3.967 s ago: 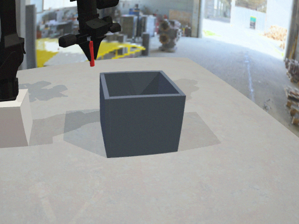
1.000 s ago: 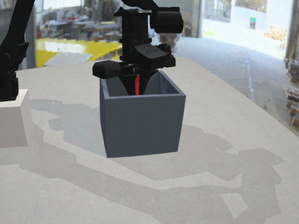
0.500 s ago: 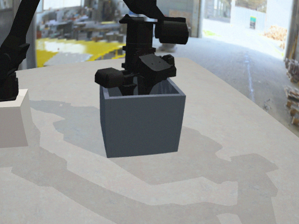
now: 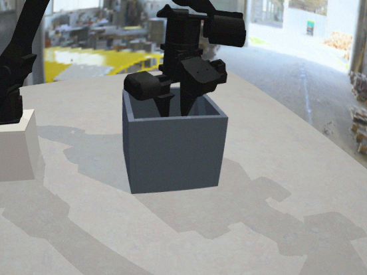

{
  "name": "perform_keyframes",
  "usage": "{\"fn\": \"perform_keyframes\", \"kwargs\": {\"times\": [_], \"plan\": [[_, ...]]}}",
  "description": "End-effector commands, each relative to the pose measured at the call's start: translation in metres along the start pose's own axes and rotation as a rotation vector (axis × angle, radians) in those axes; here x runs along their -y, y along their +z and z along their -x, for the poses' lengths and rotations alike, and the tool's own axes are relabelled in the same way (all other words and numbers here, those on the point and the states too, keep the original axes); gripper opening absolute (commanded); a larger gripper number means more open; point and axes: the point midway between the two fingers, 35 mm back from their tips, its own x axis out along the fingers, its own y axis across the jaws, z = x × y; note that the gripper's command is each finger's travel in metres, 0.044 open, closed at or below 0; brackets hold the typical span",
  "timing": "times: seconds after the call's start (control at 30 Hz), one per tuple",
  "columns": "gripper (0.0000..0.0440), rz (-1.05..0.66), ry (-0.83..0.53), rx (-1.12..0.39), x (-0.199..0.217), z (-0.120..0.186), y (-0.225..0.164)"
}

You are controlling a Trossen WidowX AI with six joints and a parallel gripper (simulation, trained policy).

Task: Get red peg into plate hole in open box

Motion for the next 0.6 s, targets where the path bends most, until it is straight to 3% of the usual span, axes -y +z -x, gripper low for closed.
{"fn": "perform_keyframes", "kwargs": {"times": [0.0, 0.57], "plan": [[0.0187, -0.002, 0.026, -0.018, -0.004, 0.008, 0.004], [0.0220, -0.003, 0.178, -0.045, -0.026, 0.054, 0.026]]}}
